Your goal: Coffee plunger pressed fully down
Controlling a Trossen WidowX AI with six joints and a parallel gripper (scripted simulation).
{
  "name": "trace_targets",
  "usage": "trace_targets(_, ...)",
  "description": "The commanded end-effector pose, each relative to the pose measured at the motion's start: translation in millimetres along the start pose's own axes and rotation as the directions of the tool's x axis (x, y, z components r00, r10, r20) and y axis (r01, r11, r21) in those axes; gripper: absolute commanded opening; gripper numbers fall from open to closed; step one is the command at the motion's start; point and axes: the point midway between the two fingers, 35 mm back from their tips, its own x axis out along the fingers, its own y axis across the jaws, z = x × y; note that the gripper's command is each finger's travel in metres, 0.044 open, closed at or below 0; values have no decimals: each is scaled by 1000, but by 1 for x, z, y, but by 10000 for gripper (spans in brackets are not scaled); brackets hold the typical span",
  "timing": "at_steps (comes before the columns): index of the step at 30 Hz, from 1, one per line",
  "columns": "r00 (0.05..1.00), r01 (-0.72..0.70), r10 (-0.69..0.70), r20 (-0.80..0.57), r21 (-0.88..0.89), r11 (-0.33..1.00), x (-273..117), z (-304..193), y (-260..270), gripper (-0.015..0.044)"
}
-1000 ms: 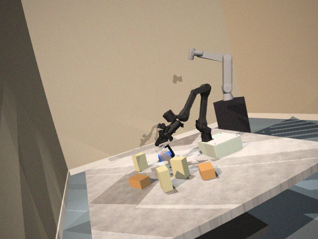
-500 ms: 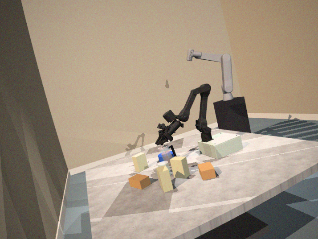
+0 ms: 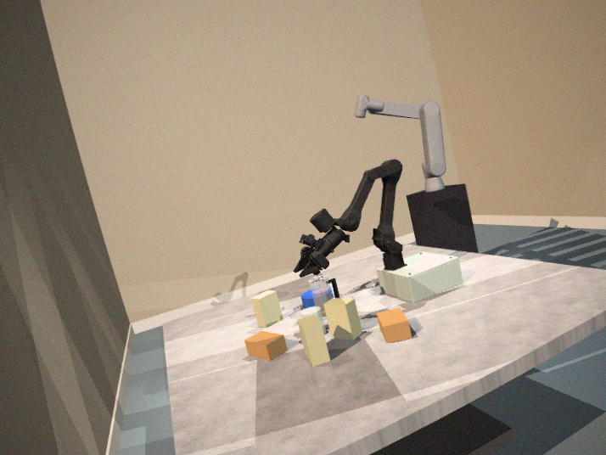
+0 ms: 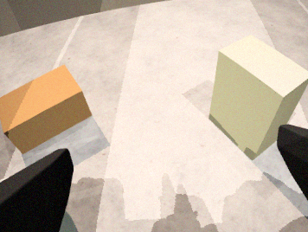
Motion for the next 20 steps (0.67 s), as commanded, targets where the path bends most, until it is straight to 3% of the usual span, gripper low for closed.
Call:
trace_targets(1,1000,0,0,21,1,1000,-3,10,0,440)
trace_targets(13,1000,-12,11,-24,-12,1000,-88,38,5,440)
trace_targets(20,1000,-12,12,-25,-12,1000,-89,37,5,440)
